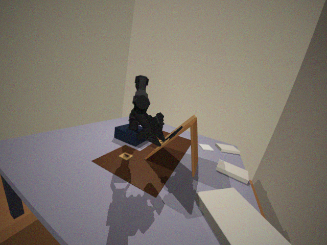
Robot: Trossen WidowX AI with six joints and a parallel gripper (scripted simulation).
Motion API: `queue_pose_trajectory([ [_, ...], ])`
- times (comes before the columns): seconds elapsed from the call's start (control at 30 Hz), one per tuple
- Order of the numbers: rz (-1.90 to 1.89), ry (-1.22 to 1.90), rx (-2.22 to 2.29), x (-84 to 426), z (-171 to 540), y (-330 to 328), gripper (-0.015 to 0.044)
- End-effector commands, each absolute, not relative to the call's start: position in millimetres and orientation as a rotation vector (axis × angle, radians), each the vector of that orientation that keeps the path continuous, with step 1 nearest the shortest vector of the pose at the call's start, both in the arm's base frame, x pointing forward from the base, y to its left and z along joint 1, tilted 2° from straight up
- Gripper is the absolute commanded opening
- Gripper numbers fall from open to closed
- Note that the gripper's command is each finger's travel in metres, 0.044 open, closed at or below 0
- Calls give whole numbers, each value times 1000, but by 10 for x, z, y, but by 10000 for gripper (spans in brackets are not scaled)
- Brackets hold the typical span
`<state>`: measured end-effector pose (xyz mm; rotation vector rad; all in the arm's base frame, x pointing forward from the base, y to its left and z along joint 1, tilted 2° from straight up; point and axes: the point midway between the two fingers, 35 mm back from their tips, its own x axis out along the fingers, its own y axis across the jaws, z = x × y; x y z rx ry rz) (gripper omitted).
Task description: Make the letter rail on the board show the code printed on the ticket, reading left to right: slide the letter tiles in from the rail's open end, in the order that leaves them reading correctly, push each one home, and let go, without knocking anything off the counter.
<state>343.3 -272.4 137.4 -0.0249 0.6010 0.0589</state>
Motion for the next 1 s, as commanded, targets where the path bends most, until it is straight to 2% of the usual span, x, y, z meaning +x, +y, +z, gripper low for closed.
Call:
queue_pose_trajectory([
  [0.0, 55, 601, -25, 3432, 1377, -2716, 0],
  [0.97, 55, 601, -24, 3413, 1374, -2555, 0],
])
